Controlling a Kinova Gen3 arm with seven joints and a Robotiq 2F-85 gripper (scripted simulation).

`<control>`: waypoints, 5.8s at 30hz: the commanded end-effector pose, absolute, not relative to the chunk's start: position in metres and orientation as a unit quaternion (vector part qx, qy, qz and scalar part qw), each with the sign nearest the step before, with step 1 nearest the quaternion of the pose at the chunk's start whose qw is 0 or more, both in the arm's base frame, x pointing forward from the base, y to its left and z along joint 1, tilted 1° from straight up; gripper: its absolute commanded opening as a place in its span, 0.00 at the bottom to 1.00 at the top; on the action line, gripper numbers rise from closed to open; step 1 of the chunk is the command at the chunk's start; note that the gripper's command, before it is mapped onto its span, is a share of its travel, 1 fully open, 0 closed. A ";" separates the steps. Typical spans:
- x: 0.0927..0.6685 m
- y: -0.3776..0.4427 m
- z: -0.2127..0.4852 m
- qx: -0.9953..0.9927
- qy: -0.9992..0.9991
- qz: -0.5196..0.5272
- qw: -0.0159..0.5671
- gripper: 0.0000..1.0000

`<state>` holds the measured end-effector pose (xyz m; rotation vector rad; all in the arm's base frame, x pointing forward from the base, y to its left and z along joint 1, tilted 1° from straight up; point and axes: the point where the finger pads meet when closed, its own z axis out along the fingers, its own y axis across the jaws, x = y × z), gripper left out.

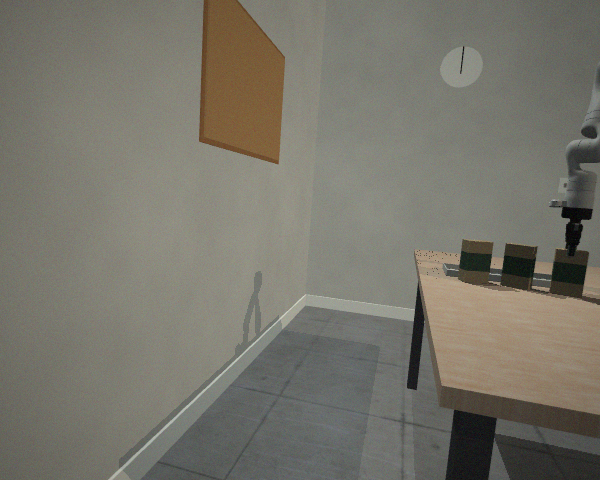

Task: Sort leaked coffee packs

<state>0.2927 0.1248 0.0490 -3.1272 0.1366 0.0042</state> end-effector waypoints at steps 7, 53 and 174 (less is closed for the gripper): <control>0.290 0.127 0.043 -0.999 0.040 0.005 0.005 0.84; 0.290 0.127 0.043 -0.999 0.040 0.005 0.005 0.26; 0.316 -0.001 0.096 -0.999 0.040 0.005 0.005 0.26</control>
